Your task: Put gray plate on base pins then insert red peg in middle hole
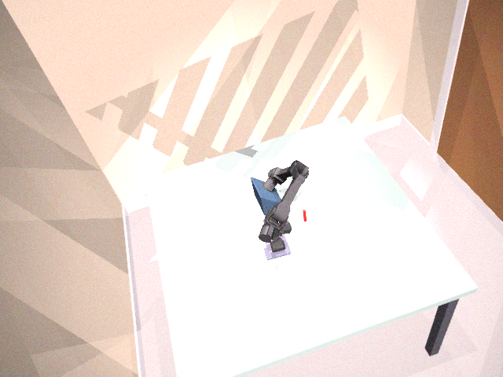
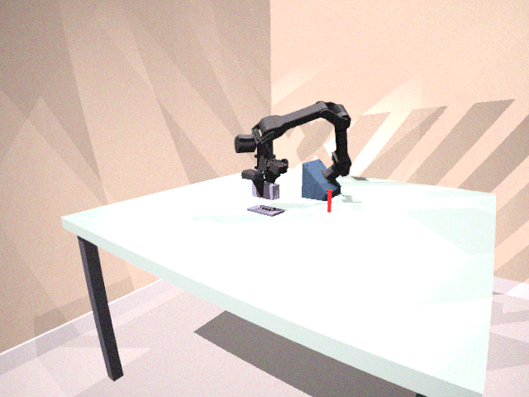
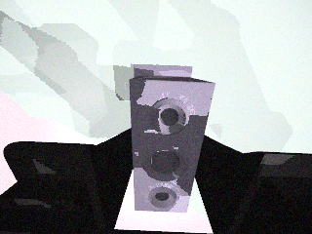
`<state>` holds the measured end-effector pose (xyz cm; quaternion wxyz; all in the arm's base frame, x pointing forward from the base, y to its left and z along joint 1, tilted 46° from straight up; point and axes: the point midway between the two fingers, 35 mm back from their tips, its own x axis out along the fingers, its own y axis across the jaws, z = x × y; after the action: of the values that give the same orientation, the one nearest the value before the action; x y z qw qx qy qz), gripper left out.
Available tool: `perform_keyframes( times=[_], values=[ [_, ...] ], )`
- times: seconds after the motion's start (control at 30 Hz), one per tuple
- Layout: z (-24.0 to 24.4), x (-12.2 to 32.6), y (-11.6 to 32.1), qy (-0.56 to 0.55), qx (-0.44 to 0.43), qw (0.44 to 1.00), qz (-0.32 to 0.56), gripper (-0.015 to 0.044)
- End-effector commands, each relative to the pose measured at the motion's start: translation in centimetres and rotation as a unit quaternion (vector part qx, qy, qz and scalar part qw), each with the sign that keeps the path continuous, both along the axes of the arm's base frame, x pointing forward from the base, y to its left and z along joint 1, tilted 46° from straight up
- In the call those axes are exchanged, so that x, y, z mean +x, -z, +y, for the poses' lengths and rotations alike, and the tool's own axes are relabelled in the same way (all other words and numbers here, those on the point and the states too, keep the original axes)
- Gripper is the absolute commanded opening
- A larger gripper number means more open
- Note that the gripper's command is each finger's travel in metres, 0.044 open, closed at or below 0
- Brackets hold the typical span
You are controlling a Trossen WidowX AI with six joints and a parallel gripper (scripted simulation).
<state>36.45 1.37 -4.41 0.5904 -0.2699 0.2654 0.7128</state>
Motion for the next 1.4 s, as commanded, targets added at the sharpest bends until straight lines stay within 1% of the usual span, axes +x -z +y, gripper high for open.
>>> perform_keyframes(
  times=[0.0, 1.37],
  values=[
    [-0.3, -0.1, 0.2, -0.002, -0.002, 1.0, -0.002, 0.0],
    [2.7, -0.8, 3.4, -0.002, -0.001, 1.0, -0.002, 0.0]
  ],
)
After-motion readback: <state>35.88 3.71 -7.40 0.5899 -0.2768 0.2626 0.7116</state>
